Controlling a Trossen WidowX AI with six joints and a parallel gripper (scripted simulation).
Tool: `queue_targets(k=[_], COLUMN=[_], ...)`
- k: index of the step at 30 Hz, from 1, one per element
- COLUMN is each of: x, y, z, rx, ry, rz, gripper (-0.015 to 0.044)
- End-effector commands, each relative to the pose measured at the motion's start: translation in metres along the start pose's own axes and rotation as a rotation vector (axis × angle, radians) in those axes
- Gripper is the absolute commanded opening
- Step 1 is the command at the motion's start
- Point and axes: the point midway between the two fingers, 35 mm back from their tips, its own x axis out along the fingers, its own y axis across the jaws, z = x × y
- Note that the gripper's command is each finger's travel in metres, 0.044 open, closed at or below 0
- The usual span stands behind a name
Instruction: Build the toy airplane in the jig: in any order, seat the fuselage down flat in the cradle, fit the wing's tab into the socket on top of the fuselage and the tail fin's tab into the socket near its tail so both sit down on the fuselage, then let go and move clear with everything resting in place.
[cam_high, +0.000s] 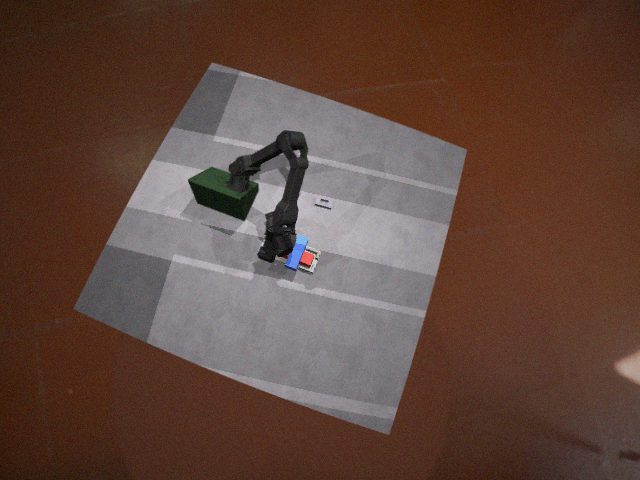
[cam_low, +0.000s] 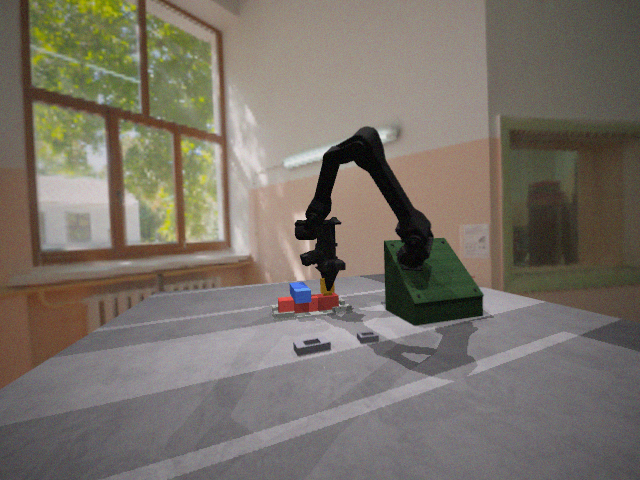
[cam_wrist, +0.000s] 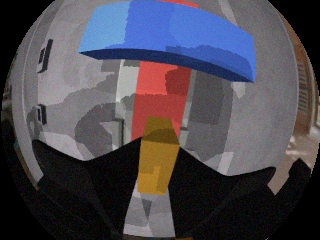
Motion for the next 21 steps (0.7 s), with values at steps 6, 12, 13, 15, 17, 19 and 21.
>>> queue_targets(k=[6,12,13,15,17,19,21], x=[-0.0005,-0.0005,-0.0005,-0.0005,-0.0005,-0.0005,-0.0005], y=[0.0002,0.0002,0.0002,0.0002,0.0002,0.0002,0.0002], z=[-0.0001,-0.0001,-0.0001,-0.0001,-0.0001,-0.0001,-0.0001], rx=[0.001,0.001,0.001,0.001,0.001,0.001,0.001], ry=[0.000,0.000,0.000,0.000,0.000,0.000,0.000], rz=[0.000,0.000,0.000,0.000,0.000,0.000,0.000], gripper=[0.0000,0.0131,0.0157,0.0210,0.0260,0.0260,0.0260])
